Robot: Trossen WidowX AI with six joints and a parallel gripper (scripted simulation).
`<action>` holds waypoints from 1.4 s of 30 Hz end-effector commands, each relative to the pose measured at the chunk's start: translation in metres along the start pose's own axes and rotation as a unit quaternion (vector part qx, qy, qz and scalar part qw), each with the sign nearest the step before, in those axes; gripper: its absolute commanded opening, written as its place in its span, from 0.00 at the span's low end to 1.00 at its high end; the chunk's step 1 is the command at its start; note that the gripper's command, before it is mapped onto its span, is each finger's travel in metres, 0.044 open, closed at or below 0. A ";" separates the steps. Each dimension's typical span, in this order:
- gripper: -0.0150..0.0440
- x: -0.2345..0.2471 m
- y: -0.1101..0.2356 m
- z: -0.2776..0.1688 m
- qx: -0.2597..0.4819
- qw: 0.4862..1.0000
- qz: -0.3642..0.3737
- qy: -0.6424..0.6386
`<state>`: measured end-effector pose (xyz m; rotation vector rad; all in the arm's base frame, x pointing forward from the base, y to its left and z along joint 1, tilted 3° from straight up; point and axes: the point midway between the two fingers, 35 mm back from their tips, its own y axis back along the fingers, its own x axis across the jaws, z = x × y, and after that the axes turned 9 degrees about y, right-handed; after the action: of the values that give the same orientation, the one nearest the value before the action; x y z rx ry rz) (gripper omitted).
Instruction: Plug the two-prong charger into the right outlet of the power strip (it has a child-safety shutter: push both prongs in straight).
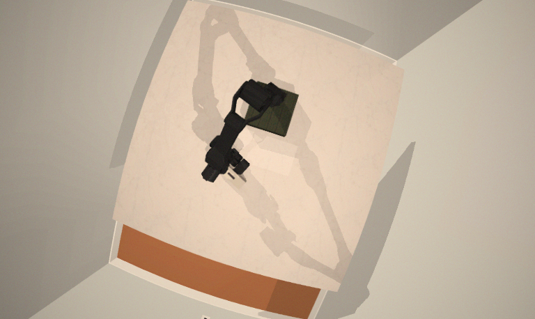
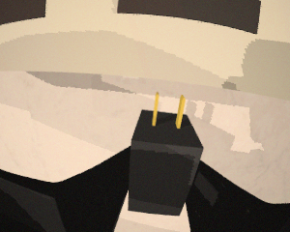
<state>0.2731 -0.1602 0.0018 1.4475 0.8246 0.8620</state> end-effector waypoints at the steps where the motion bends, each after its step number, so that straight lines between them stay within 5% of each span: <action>1: 0.25 0.001 0.001 0.001 0.000 1.000 0.003 -0.002; 42: 0.25 0.000 0.002 0.008 0.000 1.000 0.003 -0.002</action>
<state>0.2799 -0.1646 0.0029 1.4476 0.8234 0.8612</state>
